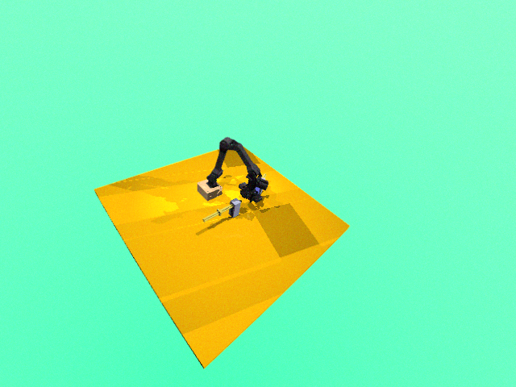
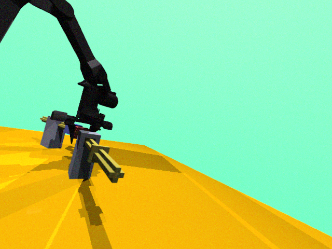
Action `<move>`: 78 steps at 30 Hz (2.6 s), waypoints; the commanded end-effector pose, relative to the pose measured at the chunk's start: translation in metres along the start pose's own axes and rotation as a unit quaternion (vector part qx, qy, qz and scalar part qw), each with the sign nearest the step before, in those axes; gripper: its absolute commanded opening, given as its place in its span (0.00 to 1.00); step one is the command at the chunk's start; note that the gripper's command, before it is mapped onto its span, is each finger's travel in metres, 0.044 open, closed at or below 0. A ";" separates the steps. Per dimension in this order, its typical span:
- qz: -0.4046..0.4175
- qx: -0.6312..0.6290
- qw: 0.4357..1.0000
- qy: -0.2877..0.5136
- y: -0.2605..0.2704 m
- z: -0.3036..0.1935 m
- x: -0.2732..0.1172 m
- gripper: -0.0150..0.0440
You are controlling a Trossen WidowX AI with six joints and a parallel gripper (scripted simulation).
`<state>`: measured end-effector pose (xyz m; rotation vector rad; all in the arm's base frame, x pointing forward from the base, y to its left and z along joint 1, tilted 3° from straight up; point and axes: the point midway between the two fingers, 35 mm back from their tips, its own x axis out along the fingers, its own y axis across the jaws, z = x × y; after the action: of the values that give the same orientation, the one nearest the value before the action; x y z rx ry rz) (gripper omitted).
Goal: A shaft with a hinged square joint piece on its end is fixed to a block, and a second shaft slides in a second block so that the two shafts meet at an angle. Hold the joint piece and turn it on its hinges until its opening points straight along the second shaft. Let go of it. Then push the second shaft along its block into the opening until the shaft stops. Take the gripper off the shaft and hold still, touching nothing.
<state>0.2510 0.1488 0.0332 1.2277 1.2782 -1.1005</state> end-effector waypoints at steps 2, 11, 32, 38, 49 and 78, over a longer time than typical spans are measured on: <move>0.000 -0.009 1.000 -0.007 0.001 0.000 -0.001 0.25; 0.000 -0.004 1.000 -0.005 0.000 0.000 0.000 0.25; 0.000 -0.004 1.000 -0.005 0.000 0.000 0.000 0.81; 0.000 -0.004 1.000 -0.005 0.000 0.000 0.000 1.00; 0.000 -0.004 1.000 -0.005 0.000 0.000 0.000 1.00; 0.010 -0.249 0.968 0.032 0.008 -0.002 -0.072 1.00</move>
<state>0.2552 0.1455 0.0927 0.9905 1.4588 -0.7606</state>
